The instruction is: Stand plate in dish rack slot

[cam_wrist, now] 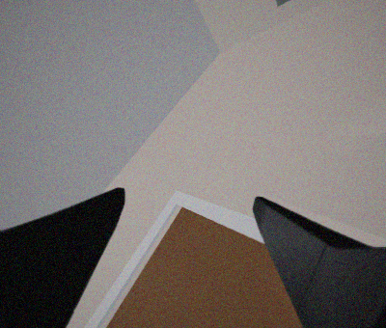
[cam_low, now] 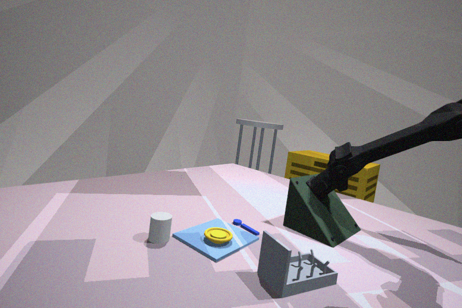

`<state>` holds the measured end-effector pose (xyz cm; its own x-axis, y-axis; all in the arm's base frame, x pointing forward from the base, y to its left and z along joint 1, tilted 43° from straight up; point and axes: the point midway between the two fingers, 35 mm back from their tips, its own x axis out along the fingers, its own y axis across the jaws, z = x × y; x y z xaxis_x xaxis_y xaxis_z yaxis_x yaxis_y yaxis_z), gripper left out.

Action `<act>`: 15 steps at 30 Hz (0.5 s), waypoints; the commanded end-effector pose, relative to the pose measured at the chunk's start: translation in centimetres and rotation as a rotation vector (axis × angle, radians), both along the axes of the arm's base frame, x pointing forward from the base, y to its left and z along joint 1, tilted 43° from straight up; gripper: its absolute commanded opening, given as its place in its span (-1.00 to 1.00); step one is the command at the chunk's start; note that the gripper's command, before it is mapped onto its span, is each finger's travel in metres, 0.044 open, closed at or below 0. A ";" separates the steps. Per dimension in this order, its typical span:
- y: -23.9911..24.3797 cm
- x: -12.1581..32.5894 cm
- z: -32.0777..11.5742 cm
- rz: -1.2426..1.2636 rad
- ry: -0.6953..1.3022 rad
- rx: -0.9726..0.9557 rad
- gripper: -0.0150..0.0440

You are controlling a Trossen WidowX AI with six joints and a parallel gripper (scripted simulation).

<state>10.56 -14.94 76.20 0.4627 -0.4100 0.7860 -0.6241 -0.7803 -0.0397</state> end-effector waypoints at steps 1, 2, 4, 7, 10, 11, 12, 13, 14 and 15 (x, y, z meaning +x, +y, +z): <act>0.0 0.0 0.0 0.002 -0.001 0.002 0.86; -0.2 0.1 -0.1 0.010 -0.003 0.010 0.86; -0.6 0.5 -0.4 0.036 -0.012 0.037 0.86; -1.5 1.2 -1.1 0.079 -0.024 0.084 0.86; -3.1 2.2 -2.0 0.118 -0.017 0.151 0.86; -3.6 2.6 -2.4 0.131 -0.015 0.176 0.86; -4.2 3.0 -2.8 0.146 -0.012 0.203 0.86; -4.8 3.4 -3.2 0.160 -0.009 0.230 0.86; -5.4 3.8 -3.6 0.174 -0.006 0.257 0.86; -6.0 4.2 -4.1 0.188 -0.004 0.285 0.86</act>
<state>13.52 -18.82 73.47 0.5242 -0.4855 0.6996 -0.4947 -0.8423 -0.2139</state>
